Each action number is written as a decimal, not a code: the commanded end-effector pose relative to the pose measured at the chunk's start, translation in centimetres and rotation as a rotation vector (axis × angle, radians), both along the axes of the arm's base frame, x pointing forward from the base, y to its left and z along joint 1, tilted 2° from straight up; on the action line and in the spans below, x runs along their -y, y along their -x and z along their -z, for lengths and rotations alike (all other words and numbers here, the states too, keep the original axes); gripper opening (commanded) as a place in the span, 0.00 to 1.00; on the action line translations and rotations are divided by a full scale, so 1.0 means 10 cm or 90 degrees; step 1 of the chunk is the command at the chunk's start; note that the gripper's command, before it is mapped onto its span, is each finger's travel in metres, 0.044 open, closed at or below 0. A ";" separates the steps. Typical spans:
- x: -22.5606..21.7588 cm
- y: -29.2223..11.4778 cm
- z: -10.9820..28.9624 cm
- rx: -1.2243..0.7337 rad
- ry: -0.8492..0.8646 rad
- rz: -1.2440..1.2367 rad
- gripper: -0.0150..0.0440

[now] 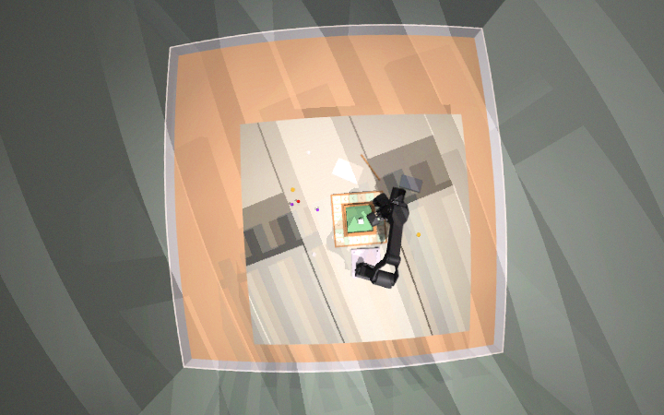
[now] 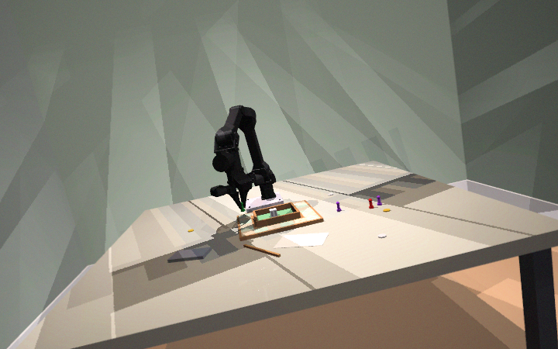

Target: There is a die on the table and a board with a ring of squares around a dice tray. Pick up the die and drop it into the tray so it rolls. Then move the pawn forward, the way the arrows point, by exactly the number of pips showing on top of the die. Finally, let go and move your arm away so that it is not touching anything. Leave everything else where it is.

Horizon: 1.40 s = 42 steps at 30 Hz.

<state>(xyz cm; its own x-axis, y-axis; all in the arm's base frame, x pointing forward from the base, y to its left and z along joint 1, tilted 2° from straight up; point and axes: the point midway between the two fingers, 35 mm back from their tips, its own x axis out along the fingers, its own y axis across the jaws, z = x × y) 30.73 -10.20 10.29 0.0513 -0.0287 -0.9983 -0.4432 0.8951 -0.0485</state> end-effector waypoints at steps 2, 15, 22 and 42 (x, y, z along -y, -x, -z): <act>-0.01 0.00 -0.27 0.005 0.000 0.000 0.25; -0.10 0.00 -0.64 0.005 -0.001 0.000 0.25; -0.42 -0.37 -0.37 0.007 -0.003 0.000 0.25; -0.95 -0.79 0.30 0.010 -0.006 -0.001 0.25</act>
<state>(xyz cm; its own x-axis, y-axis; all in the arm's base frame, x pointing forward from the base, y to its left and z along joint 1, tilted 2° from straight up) 38.91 -0.62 9.04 0.0885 -0.0159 -0.9959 -0.4467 0.8931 -0.0540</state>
